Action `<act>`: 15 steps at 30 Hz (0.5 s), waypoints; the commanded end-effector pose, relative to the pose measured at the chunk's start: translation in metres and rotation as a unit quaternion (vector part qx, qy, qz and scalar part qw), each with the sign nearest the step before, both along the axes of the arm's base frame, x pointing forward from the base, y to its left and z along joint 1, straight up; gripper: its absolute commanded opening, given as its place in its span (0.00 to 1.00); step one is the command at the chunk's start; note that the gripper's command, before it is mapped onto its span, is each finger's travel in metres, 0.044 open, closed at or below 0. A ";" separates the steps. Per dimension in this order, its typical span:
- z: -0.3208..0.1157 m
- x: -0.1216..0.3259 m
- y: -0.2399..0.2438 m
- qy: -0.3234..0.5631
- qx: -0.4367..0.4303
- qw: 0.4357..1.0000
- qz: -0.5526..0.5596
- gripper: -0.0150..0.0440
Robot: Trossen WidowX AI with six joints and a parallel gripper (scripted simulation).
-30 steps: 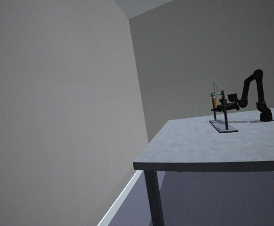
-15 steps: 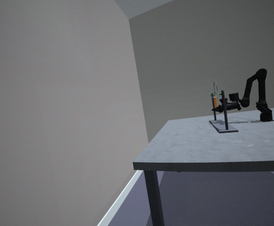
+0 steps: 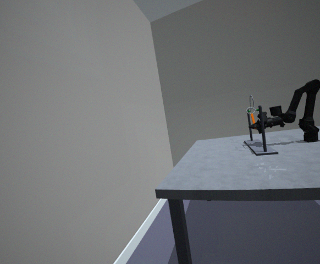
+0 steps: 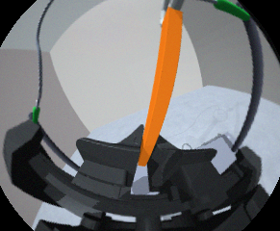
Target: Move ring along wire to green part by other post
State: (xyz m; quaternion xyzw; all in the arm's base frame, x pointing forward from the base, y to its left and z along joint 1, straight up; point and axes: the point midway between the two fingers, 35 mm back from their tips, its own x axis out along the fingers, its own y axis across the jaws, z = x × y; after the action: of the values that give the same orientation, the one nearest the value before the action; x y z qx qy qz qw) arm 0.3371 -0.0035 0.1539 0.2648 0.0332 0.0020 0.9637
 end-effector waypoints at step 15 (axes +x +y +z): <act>0.037 -0.021 0.039 0.060 0.154 0.985 0.055 0.00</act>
State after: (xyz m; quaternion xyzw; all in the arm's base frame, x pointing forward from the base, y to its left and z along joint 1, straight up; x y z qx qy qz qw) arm 0.3212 0.0286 0.1807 0.3832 0.0913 0.0305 0.9186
